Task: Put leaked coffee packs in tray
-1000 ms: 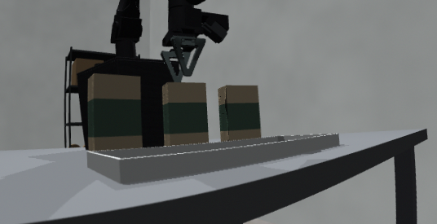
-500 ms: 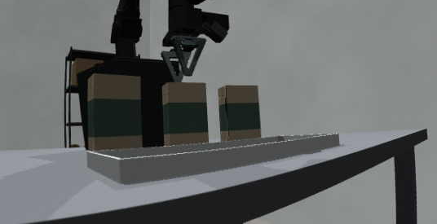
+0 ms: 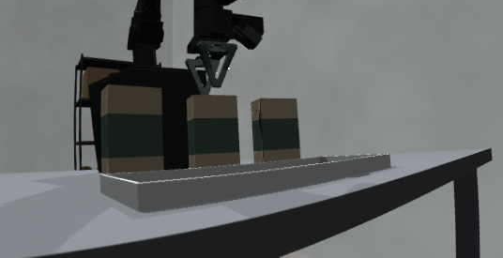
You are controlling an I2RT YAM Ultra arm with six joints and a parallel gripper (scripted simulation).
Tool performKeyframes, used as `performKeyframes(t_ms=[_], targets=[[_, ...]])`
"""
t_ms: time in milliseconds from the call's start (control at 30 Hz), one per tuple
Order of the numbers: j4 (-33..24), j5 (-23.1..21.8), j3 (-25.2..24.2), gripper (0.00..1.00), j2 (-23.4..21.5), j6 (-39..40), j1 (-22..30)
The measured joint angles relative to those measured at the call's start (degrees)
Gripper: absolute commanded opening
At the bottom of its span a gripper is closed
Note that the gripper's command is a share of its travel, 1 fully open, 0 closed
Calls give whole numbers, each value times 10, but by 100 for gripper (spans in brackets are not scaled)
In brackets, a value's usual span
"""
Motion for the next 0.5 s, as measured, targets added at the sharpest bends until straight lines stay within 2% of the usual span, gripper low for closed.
performKeyframes(t_ms=[500], targets=[[0, 0, 5, 79, 3, 0, 0]])
